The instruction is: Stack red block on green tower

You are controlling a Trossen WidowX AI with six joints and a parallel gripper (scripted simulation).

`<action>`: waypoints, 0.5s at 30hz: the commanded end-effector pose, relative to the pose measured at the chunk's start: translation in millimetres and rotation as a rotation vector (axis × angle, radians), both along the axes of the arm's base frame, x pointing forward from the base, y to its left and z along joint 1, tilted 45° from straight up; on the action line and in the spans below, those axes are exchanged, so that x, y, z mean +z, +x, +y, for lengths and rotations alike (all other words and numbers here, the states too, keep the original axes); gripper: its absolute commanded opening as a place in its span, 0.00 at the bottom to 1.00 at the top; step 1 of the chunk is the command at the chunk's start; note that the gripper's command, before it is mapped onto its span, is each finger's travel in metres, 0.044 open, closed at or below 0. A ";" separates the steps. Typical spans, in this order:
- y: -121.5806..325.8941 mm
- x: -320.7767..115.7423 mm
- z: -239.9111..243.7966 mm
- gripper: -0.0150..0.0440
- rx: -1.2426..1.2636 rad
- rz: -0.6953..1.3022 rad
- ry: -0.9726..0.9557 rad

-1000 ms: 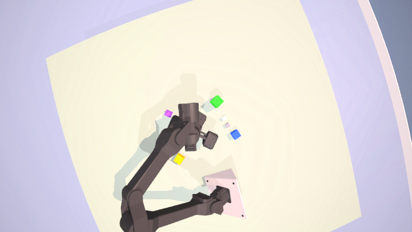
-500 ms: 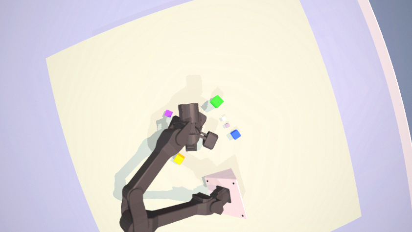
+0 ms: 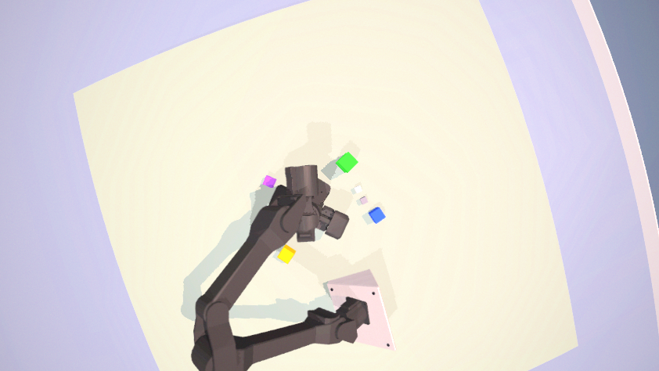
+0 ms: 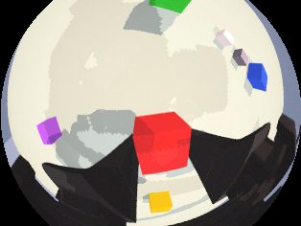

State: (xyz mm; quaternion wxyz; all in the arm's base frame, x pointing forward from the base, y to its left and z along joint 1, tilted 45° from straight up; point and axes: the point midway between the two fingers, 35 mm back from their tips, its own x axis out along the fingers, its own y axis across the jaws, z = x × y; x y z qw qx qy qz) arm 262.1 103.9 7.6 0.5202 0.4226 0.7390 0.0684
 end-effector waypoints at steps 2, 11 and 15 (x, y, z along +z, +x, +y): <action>0.1 0.2 0.3 0.47 -0.003 0.002 0.003; 2.3 11.3 -11.3 0.25 -0.003 0.001 0.001; 4.3 25.7 -25.7 0.25 -0.003 0.001 0.000</action>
